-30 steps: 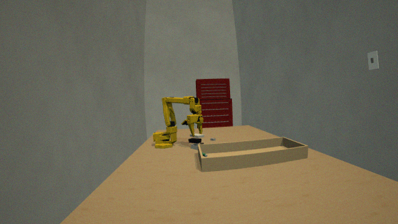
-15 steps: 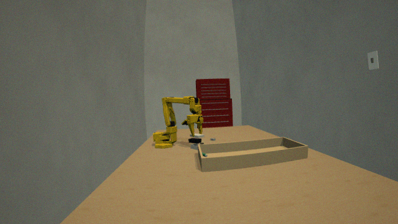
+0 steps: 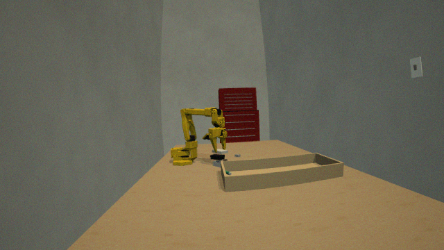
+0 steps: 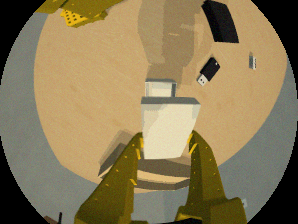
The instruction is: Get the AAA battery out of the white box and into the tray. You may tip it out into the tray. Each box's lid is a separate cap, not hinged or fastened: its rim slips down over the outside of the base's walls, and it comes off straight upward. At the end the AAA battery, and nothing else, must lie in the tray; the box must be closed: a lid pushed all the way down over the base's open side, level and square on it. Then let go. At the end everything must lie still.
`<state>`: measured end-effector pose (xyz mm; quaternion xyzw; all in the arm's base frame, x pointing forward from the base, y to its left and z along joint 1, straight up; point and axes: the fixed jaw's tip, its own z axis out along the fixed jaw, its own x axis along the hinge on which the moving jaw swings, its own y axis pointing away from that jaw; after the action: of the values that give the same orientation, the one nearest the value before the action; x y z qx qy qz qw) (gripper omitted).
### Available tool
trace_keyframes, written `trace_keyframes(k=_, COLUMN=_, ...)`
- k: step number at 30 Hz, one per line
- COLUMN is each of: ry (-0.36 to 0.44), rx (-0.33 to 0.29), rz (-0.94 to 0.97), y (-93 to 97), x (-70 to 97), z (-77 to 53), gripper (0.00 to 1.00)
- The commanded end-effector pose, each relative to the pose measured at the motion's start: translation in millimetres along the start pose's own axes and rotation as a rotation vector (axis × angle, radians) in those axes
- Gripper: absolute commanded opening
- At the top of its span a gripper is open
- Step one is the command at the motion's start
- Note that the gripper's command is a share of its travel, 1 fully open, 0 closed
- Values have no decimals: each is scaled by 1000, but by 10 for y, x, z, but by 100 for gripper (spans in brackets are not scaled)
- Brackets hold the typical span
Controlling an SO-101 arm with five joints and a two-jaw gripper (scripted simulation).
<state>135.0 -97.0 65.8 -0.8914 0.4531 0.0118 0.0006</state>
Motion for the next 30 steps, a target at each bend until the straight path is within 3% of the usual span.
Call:
trace_keyframes(k=1, ry=21, rx=10, rz=-1, y=0, x=34, z=-7, gripper=20)
trace_keyframes(k=30, ry=21, rx=10, rz=-1, y=-3, x=40, z=248, gripper=20)
